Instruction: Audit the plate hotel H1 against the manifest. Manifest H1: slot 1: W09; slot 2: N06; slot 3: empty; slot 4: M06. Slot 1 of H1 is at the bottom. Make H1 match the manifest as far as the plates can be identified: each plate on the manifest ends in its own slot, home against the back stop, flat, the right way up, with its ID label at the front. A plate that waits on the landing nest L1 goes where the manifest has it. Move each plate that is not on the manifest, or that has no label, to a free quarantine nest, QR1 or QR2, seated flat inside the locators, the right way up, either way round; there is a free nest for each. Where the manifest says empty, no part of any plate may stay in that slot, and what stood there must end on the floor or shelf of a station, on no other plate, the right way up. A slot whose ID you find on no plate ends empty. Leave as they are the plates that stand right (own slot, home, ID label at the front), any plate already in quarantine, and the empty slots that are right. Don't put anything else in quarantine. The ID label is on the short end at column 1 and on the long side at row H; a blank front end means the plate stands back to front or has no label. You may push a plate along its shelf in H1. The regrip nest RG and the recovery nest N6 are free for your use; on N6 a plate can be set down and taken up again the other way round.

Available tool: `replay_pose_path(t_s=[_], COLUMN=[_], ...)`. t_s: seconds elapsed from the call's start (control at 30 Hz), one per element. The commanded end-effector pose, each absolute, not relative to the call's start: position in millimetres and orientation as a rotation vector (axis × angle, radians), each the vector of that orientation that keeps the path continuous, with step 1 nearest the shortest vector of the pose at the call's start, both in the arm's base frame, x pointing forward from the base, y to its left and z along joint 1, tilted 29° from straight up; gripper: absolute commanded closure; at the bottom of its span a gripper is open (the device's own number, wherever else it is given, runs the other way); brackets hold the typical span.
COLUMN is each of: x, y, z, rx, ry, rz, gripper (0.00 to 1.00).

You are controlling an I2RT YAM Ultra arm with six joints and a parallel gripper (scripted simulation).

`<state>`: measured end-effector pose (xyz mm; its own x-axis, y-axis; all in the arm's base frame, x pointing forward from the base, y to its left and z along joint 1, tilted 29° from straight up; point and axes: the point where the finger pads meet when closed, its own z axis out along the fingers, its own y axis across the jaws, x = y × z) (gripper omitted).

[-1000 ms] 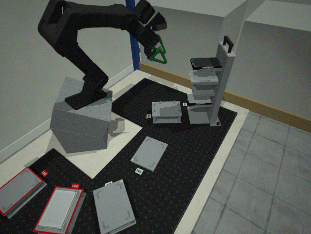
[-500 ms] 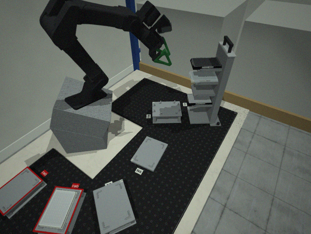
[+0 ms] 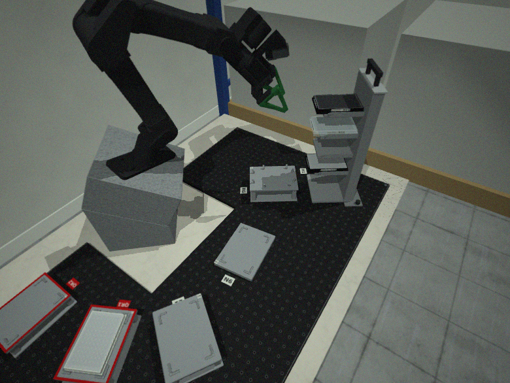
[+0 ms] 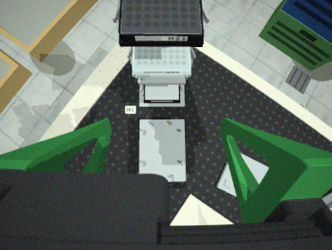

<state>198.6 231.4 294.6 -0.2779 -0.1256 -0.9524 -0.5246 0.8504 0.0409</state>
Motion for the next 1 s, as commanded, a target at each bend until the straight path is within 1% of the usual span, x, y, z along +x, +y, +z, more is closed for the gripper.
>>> replay_pose_path(t_s=[0.0, 0.63, 0.97], x=[204, 228, 224], y=[239, 254, 251], z=[314, 313, 321], rx=[-0.473, -0.474, -0.464], ry=[1.798, 1.796, 1.777], rz=[0.46, 0.459, 0.481], gripper=[0.0, 0.0, 0.0])
